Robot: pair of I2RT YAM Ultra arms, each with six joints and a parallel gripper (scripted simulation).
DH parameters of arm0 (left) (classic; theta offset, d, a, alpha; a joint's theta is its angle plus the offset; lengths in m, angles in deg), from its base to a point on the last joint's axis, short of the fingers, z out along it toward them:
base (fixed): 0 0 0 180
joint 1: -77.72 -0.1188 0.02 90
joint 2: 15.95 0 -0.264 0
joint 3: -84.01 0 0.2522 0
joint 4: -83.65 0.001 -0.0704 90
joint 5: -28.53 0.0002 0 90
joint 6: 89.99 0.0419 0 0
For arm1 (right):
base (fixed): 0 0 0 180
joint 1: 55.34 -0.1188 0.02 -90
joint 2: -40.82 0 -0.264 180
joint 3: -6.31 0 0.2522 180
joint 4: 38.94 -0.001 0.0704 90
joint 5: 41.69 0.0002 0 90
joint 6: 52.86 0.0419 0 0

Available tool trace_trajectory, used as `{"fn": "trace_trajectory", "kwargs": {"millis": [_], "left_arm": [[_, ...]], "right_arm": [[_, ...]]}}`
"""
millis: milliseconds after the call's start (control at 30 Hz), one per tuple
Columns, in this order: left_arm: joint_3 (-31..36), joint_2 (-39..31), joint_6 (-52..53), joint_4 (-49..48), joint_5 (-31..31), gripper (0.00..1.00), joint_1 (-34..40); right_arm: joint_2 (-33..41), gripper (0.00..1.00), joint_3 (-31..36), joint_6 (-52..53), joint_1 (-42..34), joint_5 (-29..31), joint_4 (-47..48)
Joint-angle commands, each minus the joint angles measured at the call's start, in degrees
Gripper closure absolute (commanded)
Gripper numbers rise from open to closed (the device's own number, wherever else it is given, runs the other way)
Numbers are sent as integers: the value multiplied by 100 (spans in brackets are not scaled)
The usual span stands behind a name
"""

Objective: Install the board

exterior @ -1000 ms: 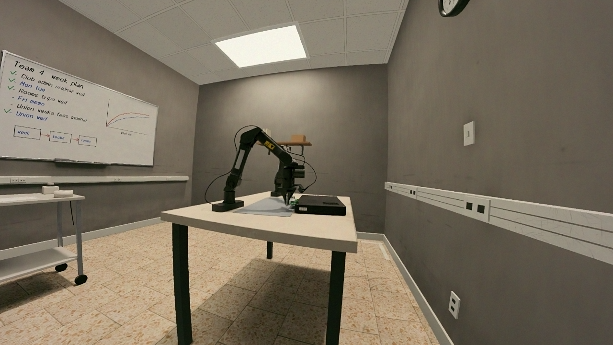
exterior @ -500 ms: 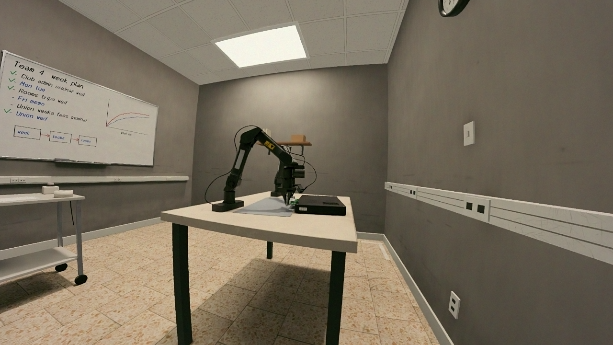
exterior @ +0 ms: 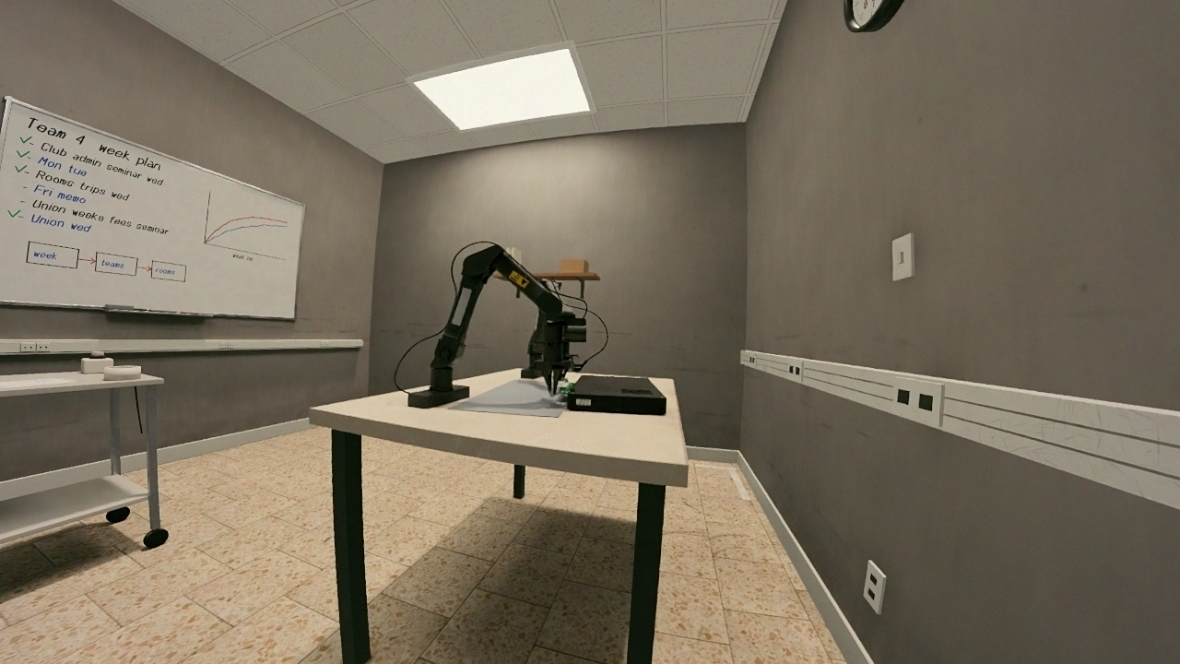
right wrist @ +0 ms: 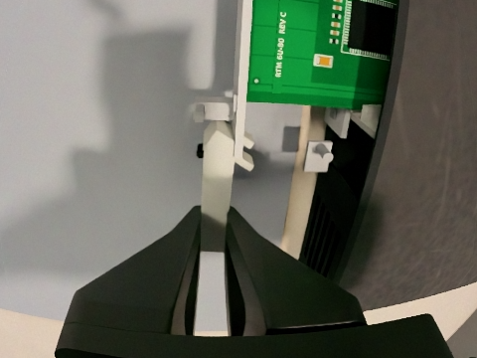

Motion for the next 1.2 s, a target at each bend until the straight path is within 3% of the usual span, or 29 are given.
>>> {"fn": "trace_trajectory", "kwargs": {"millis": [0,1167], "left_arm": [[107,-134,477,-179,-26,97,-64],[44,-86,3287,-217,22,97,-315]], "right_arm": [[-36,97,-93,-51,3,2,-94],[-36,97,-93,-51,3,2,-94]]}}
